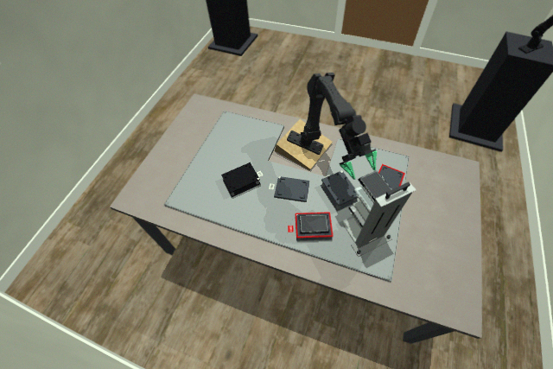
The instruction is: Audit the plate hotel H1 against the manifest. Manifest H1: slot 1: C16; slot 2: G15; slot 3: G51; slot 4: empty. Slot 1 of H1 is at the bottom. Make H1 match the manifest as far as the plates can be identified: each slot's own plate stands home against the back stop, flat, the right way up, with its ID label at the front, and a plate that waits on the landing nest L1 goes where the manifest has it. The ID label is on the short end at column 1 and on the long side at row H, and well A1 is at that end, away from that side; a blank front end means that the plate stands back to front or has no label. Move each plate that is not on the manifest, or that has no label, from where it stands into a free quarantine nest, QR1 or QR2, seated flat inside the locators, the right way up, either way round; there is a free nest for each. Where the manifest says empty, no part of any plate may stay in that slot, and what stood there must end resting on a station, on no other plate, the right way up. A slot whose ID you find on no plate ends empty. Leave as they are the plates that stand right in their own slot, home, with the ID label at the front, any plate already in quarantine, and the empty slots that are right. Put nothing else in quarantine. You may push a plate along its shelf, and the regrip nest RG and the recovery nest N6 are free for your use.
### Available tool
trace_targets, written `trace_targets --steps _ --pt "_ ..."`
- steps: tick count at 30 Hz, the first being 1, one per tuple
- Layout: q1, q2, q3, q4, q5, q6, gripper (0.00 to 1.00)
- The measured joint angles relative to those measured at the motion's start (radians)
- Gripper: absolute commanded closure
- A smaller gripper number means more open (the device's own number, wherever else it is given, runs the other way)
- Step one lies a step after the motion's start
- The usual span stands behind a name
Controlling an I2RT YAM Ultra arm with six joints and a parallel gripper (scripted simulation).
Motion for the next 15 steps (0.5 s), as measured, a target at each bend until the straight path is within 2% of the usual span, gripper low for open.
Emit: trace_targets --steps 15 --pt "0.012 0.063 0.04 0.018 0.012 0.004 0.0"
